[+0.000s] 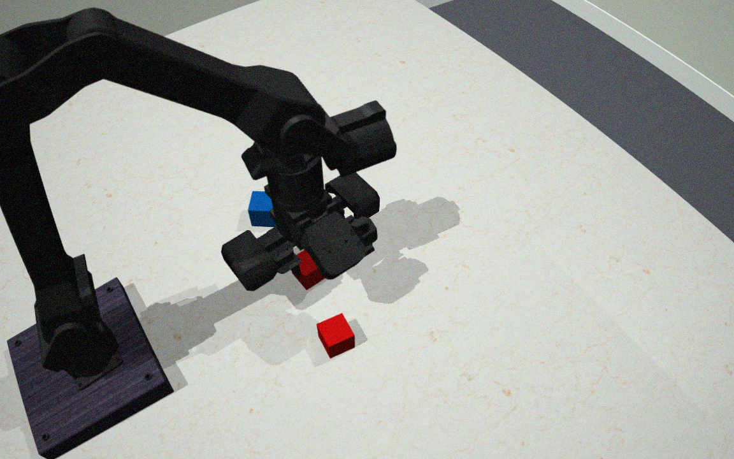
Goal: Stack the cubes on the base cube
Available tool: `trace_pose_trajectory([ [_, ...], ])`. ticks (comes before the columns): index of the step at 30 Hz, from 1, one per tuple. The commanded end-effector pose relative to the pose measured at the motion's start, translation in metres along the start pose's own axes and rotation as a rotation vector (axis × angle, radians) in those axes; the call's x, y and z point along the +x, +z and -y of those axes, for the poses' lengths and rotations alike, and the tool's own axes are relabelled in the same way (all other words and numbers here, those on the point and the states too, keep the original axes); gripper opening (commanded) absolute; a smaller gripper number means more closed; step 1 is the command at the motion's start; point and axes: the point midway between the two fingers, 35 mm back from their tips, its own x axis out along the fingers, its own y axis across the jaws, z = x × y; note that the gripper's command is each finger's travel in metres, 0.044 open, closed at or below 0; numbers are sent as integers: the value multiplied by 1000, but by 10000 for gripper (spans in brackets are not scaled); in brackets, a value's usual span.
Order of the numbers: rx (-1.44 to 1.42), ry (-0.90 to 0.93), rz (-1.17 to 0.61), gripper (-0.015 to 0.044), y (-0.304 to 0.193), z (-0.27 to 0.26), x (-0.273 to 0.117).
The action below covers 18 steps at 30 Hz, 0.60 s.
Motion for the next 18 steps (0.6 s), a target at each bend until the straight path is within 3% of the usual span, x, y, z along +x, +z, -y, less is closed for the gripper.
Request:
trace_pose_trajectory([
  [1,4,-6,3,105,1,1,-3],
  [18,4,-5,3,105,1,-6,-55],
])
